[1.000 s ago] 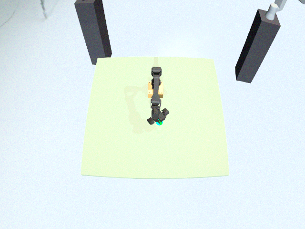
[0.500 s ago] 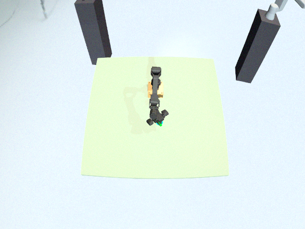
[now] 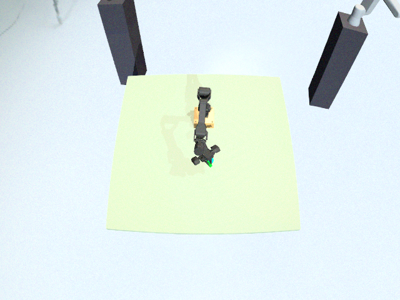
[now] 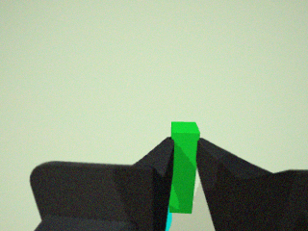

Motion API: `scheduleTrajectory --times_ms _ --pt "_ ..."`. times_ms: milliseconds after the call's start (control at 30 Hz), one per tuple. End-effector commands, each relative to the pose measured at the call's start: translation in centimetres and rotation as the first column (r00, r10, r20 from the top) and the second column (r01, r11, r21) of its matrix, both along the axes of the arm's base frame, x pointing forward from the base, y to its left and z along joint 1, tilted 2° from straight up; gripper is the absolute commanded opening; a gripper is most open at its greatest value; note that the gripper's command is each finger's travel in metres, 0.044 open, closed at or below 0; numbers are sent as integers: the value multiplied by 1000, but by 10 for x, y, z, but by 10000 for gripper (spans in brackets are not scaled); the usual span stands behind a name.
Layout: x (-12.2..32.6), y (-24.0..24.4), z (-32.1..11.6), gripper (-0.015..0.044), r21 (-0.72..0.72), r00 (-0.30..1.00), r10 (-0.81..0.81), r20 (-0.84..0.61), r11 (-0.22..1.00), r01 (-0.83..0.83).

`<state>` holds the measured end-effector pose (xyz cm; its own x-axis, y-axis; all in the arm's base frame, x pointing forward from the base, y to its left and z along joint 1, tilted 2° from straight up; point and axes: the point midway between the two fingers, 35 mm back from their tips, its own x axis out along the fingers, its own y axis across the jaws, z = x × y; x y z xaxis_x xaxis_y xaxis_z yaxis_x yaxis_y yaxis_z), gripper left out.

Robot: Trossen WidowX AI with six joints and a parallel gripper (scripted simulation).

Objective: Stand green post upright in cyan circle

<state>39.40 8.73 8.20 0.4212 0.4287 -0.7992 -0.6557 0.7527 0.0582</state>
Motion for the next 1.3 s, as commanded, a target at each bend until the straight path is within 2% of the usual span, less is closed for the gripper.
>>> scheduleTrajectory --times_ms 0,1267 --pt "0 -1 -3 23 28 1000 -12 10 1000 12" --pt "8 -11 -4 23 220 985 -61 163 975 24"
